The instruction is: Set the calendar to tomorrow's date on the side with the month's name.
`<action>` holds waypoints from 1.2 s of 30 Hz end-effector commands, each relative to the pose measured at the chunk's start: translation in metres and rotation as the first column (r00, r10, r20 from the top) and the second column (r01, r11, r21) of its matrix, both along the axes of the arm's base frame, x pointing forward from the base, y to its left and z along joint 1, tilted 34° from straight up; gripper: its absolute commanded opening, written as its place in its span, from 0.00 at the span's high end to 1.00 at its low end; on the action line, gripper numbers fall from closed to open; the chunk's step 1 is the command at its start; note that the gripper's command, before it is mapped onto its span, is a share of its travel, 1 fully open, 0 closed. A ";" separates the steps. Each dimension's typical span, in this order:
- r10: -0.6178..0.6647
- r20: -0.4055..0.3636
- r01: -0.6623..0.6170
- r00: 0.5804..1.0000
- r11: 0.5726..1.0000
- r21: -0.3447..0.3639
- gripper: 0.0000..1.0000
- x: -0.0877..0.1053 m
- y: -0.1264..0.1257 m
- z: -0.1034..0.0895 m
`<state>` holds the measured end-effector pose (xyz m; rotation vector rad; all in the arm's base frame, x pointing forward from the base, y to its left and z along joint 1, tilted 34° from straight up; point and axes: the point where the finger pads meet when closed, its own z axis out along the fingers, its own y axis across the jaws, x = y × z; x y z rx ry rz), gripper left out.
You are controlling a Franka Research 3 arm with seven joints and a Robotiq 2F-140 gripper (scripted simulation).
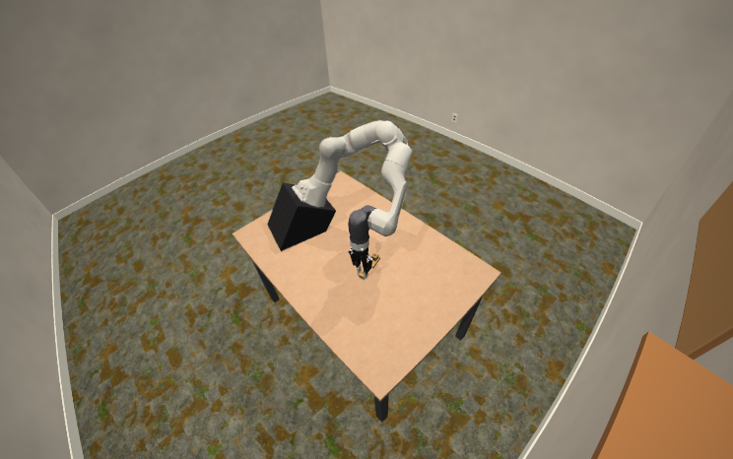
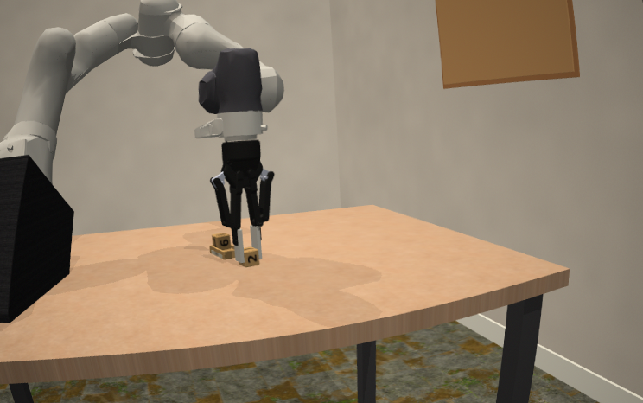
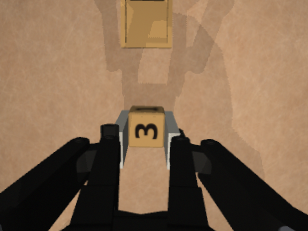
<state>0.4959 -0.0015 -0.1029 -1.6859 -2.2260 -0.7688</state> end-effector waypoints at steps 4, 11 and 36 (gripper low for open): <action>0.001 0.004 -0.001 1.000 1.000 -0.001 0.83 0.001 0.000 0.000; 0.001 0.004 -0.001 1.000 1.000 -0.001 0.83 0.001 -0.001 0.001; 0.001 0.004 -0.001 1.000 1.000 -0.001 0.83 -0.011 -0.054 0.083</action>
